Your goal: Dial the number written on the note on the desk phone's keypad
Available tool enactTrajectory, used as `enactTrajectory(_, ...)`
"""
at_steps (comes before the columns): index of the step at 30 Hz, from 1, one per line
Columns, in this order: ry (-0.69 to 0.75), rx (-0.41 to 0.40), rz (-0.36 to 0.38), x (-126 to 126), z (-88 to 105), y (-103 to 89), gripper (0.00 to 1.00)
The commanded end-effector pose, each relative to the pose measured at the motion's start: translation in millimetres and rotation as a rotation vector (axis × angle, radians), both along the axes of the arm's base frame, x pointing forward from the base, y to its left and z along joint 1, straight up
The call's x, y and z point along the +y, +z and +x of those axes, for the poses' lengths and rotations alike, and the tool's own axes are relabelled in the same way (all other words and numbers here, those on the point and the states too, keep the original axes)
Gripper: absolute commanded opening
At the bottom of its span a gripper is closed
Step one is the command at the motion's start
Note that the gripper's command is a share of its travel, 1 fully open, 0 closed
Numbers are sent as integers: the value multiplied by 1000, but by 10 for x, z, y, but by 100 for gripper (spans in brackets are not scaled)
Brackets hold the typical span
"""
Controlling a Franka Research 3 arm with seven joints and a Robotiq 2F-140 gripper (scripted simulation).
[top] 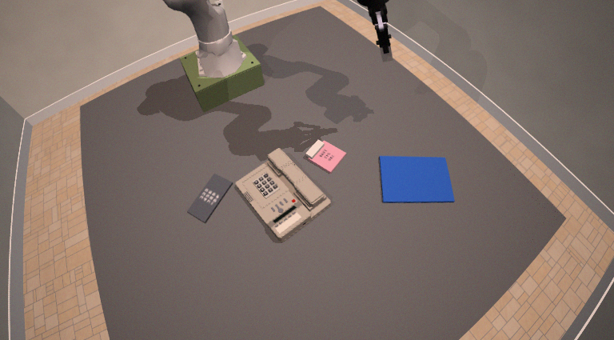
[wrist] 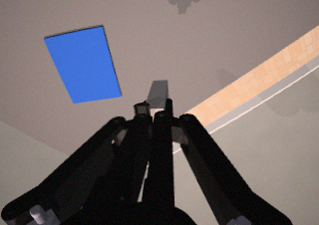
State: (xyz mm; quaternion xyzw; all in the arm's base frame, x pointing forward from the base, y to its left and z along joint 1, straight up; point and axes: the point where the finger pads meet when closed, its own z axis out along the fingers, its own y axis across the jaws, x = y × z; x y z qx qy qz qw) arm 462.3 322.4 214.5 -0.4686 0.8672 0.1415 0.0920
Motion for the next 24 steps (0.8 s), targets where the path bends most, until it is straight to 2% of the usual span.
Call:
enactTrajectory(1,142,-58,3,-34,12,-8,0)
enactTrajectory(2,142,-58,3,-34,12,-8,0)
enactTrajectory(3,255,-94,-25,-154,-24,-87,0)
enactTrajectory(9,255,-94,-25,-154,-24,-87,0)
enactTrajectory(10,379,-130,-55,-282,-65,-171,0)
enactTrajectory(16,379,-130,-55,-282,-65,-171,0)
enactTrajectory(17,512,-165,-84,-416,-112,-257,0)
enactTrajectory(23,512,-165,-84,-416,-112,-257,0)
enactTrajectory(24,653,-197,-114,-554,-165,-346,0)
